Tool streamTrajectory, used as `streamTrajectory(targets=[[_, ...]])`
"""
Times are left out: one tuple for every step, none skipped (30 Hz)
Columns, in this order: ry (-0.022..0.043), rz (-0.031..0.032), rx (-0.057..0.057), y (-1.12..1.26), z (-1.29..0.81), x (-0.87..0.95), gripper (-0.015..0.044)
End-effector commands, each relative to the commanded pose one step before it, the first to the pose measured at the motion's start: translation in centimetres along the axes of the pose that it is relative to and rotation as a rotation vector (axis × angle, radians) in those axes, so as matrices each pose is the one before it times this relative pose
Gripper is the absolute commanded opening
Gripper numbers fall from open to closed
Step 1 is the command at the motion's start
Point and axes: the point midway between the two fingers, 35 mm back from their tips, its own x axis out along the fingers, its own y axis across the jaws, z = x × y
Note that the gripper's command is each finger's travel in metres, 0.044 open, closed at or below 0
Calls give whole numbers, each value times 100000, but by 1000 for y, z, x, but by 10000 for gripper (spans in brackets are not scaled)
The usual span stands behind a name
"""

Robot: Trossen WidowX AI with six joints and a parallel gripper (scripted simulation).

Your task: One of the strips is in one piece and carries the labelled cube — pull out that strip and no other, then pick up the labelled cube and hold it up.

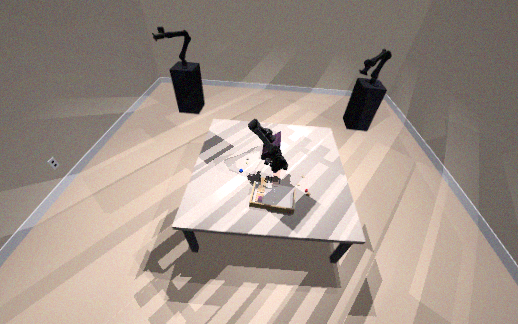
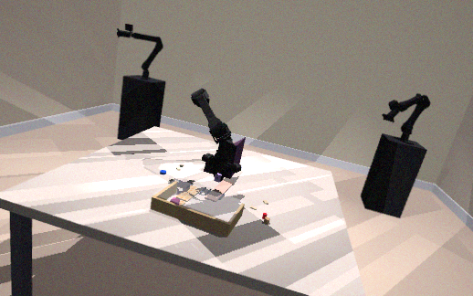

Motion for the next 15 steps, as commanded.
streamTrajectory(targets=[[501,176,127,-576,-1635,114,0],[13,-9,-13,-115,-289,17,0],[8,-5,-8,-70,-174,11,0],[3,-2,-3,-23,-58,4,0],[0,0,0,0,0,0,0],[2,13,-1,6,6,-117,0],[5,35,-4,17,16,-352,0],[9,49,-5,22,18,-590,0],[12,42,-4,15,8,-733,0],[12,22,-2,1,-7,-739,0],[9,4,0,-9,-17,-603,0],[5,-4,1,-10,-15,-363,0],[2,-2,0,-4,-6,-121,0],[0,0,0,0,0,0,0],[0,0,0,0,0,0,0]])
